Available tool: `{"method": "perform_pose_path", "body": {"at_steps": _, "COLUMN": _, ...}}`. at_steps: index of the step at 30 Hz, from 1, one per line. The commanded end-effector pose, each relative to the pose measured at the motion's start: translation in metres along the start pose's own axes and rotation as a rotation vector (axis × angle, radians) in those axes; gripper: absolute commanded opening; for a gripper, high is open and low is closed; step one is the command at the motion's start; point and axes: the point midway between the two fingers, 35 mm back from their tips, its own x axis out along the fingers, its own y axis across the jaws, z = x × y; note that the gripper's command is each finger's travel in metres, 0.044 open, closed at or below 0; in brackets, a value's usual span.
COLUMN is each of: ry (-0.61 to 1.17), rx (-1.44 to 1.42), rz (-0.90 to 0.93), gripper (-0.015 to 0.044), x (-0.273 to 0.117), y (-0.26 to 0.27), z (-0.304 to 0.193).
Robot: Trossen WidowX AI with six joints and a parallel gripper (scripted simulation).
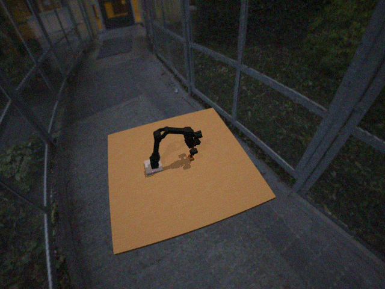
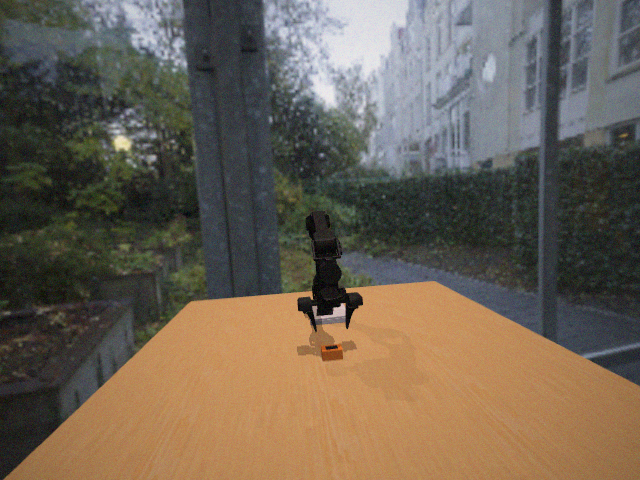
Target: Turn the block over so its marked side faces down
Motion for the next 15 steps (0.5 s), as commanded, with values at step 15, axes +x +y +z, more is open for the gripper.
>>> {"method": "perform_pose_path", "body": {"at_steps": 15, "ry": 0.030, "rx": 0.010, "rz": -0.006, "gripper": 0.0440, "x": 0.043, "y": -0.002, "z": -0.008}}
